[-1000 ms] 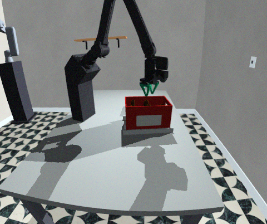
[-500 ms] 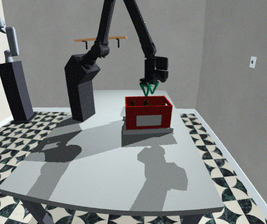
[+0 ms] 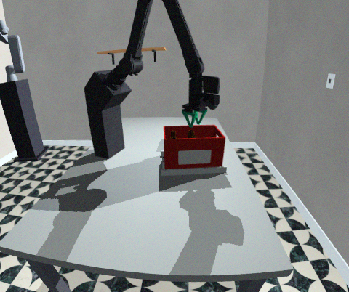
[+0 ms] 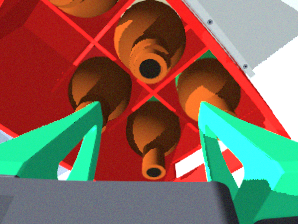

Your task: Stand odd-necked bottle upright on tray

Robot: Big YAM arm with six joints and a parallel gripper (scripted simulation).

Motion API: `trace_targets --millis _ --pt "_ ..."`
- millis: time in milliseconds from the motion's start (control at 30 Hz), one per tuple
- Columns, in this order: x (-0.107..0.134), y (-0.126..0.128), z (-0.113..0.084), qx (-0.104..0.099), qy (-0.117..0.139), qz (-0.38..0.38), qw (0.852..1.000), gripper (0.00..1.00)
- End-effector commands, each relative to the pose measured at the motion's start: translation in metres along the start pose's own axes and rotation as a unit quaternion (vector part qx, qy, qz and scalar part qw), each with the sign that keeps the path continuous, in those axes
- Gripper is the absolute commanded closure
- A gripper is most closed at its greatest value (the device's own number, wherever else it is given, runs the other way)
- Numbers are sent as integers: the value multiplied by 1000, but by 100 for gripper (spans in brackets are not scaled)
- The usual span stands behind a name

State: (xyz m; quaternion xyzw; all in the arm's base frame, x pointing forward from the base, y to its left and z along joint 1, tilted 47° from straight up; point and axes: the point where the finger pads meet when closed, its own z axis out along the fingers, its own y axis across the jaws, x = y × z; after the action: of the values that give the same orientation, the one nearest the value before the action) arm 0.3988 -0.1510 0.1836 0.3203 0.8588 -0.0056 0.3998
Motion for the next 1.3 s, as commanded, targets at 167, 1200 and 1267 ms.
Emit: trace_targets --millis 167,1200,1267 --pt "-10 3 10 -2 -10 4 1000 39" --pt "-12 3 36 -2 -12 4 1000 39" --pt "-12 3 36 -2 -12 4 1000 39"
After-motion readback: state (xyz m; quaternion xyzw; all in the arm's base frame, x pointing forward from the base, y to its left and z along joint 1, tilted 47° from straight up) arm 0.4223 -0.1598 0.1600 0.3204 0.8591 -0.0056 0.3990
